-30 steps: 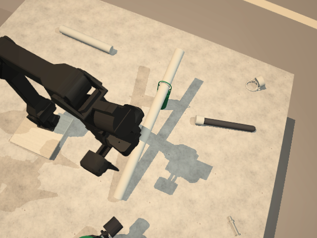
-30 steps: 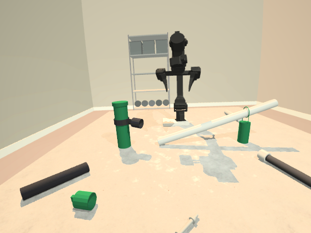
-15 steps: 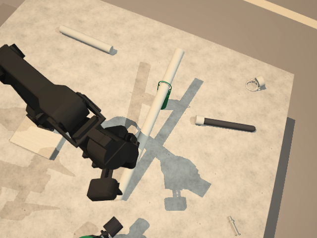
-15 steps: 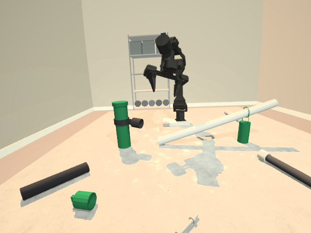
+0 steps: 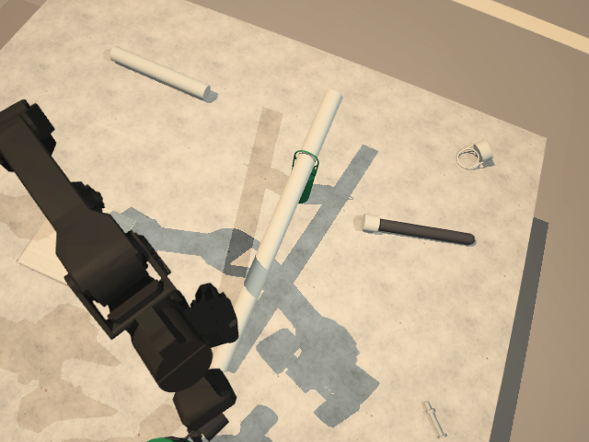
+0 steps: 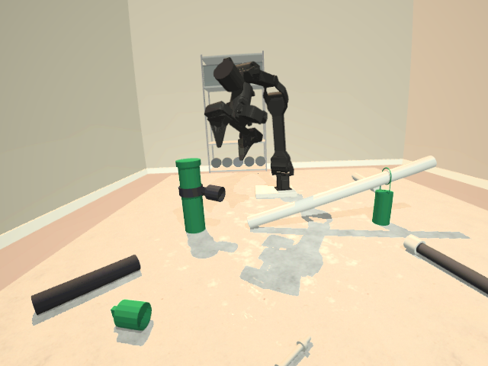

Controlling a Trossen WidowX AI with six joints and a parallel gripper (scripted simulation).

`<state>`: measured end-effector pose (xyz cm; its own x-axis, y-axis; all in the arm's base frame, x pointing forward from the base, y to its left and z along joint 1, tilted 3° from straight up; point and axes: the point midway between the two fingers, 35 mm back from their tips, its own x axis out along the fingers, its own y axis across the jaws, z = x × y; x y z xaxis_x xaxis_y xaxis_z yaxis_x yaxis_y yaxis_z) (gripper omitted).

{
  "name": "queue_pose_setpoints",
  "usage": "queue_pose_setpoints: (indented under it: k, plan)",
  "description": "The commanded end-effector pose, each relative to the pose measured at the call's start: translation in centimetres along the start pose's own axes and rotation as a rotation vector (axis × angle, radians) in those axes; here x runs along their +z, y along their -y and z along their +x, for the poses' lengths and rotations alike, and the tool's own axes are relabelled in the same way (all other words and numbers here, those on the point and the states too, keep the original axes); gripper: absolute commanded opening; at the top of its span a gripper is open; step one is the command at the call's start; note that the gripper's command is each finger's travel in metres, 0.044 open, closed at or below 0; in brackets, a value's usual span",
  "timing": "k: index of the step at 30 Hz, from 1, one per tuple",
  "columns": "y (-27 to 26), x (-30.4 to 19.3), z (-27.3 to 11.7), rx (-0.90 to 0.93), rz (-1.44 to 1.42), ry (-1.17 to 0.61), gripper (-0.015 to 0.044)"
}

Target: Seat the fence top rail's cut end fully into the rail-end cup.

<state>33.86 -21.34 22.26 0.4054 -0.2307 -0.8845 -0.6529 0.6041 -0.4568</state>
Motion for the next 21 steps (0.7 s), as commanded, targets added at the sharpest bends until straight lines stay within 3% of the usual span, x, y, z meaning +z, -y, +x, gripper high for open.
queue_pose_setpoints:
  k: [1, 11, 21]
  plan:
    - [1.4, -2.2, 0.7, -0.013, -0.231, -0.011, 0.044]
    - [1.3, -2.2, 0.9, -0.013, -0.231, -0.011, 0.044]
    - [-1.6, -3.0, 6.3, -0.014, -0.231, -0.011, 0.044]
